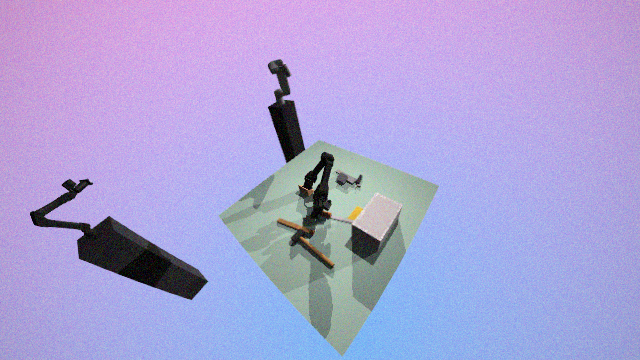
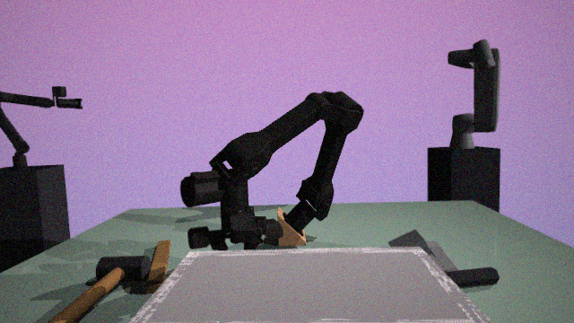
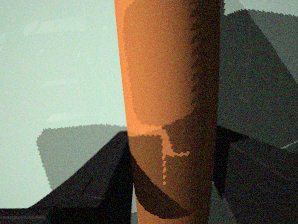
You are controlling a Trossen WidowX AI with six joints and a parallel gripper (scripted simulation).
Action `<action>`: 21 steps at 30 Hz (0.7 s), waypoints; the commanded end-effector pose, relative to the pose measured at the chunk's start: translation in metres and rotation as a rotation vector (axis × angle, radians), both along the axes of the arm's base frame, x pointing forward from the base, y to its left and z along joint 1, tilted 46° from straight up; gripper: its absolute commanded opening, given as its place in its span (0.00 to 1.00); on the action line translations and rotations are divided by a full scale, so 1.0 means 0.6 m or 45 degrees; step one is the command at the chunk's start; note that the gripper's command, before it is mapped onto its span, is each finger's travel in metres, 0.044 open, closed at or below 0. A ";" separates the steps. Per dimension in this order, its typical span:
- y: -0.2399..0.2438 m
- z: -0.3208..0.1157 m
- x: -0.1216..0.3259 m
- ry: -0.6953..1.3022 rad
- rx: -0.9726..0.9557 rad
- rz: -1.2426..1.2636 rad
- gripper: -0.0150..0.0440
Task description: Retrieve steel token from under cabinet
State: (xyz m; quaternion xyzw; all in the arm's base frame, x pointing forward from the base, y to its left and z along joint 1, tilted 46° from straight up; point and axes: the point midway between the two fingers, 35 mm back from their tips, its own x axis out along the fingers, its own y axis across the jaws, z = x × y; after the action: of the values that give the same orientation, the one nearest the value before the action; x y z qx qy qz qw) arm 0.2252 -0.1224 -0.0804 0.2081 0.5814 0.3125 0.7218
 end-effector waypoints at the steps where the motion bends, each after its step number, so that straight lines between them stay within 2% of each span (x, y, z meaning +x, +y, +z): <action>1: 0.000 0.000 0.000 0.000 0.000 0.000 0.25; 21: -0.005 -0.001 -0.018 0.055 0.011 -0.051 0.25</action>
State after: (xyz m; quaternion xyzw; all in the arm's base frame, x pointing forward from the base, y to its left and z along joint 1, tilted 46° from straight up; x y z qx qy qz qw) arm 0.2148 -0.1245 -0.0813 0.2206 0.5880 0.3045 0.7162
